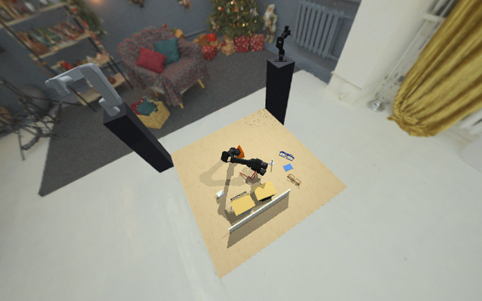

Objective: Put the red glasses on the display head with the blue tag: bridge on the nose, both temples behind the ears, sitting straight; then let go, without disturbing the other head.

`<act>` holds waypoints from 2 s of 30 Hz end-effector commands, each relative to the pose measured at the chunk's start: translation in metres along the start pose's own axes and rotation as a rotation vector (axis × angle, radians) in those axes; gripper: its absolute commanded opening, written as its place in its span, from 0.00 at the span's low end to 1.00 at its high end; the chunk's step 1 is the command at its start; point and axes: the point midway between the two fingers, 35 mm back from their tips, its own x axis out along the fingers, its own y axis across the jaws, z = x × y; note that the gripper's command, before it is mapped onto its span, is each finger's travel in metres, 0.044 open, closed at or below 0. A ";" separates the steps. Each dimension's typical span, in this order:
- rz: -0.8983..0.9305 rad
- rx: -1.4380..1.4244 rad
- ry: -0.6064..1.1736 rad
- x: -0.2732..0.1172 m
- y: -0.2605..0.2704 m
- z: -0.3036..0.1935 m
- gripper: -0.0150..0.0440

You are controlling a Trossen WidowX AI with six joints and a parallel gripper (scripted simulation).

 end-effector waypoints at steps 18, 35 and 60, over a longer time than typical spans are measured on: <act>0.004 -0.009 0.007 -0.009 0.013 0.000 0.44; -0.012 -0.009 0.009 -0.050 0.001 -0.001 0.57; 0.003 0.004 0.005 -0.054 0.009 -0.002 0.49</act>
